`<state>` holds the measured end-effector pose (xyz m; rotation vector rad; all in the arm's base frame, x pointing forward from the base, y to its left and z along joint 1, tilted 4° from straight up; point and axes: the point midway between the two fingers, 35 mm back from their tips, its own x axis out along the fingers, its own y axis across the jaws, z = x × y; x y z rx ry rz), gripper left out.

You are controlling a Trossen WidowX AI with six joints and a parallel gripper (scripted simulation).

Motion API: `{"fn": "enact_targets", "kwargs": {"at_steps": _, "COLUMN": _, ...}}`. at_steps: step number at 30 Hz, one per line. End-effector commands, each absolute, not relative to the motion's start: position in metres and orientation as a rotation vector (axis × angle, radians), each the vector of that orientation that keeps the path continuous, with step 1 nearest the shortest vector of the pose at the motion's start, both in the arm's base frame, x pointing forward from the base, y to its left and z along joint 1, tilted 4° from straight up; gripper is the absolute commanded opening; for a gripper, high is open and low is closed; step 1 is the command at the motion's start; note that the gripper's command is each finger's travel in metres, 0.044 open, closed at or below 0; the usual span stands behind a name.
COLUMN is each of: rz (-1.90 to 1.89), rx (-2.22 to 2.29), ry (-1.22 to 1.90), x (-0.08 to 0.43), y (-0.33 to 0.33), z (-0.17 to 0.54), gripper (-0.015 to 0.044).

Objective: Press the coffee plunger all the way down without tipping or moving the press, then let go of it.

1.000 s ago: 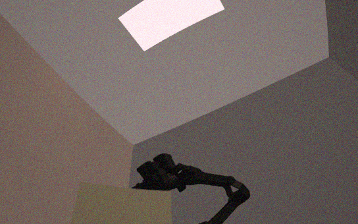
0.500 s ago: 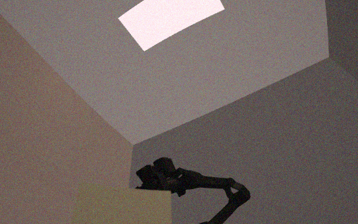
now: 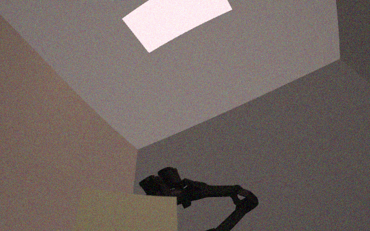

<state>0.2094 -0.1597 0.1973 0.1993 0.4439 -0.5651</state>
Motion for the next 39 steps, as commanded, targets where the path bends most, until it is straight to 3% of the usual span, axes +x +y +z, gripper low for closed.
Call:
{"fn": "enact_targets", "kwargs": {"at_steps": 1, "rz": -0.565, "rx": 0.223, "ry": 0.488, "x": 0.208, "y": -0.158, "z": 0.175, "gripper": 0.0124}}
{"fn": "enact_targets", "kwargs": {"at_steps": 39, "rz": -0.565, "rx": 0.223, "ry": 0.487, "x": 0.222, "y": -0.163, "z": 0.140, "gripper": 0.0124}}
